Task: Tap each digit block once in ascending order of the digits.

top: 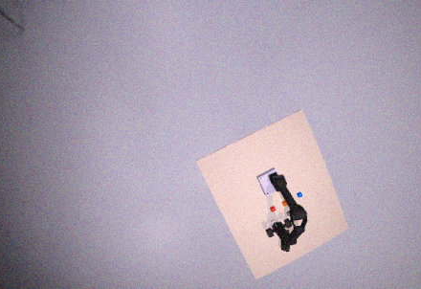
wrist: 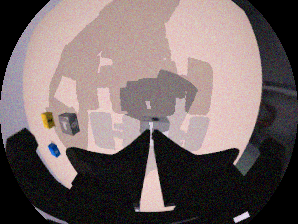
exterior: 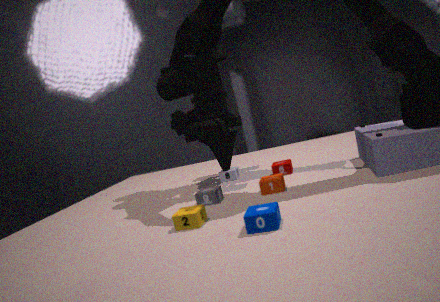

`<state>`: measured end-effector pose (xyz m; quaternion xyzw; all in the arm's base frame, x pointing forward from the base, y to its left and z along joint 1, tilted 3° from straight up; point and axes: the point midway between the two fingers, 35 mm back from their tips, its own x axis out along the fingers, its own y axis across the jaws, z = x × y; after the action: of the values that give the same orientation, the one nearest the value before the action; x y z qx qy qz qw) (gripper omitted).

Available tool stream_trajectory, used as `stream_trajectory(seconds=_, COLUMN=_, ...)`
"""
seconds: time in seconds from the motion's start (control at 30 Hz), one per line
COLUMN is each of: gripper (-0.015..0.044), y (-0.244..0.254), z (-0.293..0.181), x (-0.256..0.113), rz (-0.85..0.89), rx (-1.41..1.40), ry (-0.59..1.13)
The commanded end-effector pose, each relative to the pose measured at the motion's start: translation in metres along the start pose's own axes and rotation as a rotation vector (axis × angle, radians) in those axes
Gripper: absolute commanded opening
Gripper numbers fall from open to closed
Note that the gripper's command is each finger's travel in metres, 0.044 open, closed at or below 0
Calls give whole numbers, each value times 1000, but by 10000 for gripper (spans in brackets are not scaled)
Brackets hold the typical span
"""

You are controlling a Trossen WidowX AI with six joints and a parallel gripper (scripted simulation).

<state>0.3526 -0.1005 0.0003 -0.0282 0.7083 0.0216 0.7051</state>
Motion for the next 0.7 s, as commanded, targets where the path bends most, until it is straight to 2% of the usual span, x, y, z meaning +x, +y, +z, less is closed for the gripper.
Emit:
stream_trajectory(seconds=0.0, gripper=20, y=0, z=0, x=-3, rz=0, rx=-1, ry=1)
stream_trajectory(seconds=0.1, gripper=20, y=0, z=-2, x=-27, rz=0, rx=-6, ry=8)
stream_trajectory(seconds=0.27, gripper=20, y=0, z=-2, x=-29, rz=0, rx=-6, ry=8)
stream_trajectory(seconds=0.47, gripper=20, y=0, z=-1, x=-105, rz=0, rx=-6, ry=8)
stream_trajectory(seconds=0.67, gripper=20, y=0, z=-1, x=-108, rz=0, rx=-6, ry=8)
